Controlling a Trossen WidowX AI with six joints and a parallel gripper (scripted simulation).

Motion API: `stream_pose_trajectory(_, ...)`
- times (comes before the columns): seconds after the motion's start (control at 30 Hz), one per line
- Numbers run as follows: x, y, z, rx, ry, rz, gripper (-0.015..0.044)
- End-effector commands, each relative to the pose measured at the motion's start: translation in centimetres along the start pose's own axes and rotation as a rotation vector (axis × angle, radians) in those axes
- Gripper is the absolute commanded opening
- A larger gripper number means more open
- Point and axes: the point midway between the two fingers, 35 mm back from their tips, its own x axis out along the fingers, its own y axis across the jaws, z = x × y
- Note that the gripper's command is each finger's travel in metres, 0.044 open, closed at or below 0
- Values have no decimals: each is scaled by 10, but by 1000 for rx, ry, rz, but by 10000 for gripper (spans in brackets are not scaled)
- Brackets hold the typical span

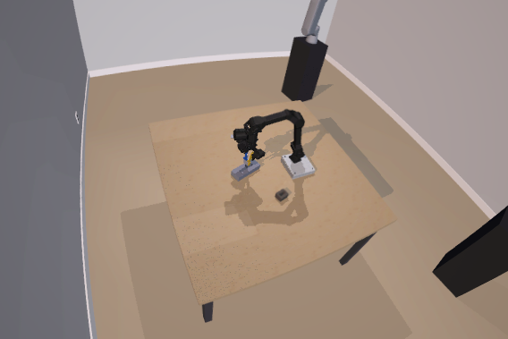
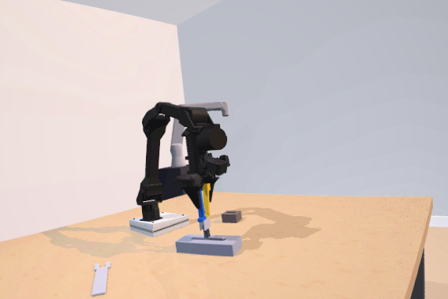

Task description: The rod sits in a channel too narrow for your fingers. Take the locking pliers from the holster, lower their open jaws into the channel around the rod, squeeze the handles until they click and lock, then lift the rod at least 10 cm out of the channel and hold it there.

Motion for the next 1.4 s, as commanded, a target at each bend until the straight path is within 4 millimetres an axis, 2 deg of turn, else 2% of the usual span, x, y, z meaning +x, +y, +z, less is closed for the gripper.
stream_pose_trajectory(0.0,2,0,1,0,-6,-4,321)
stream_pose_trajectory(1.0,32,-1,1,0,-6,-4,321)
stream_pose_trajectory(1.37,33,-2,1,0,-6,-4,306)
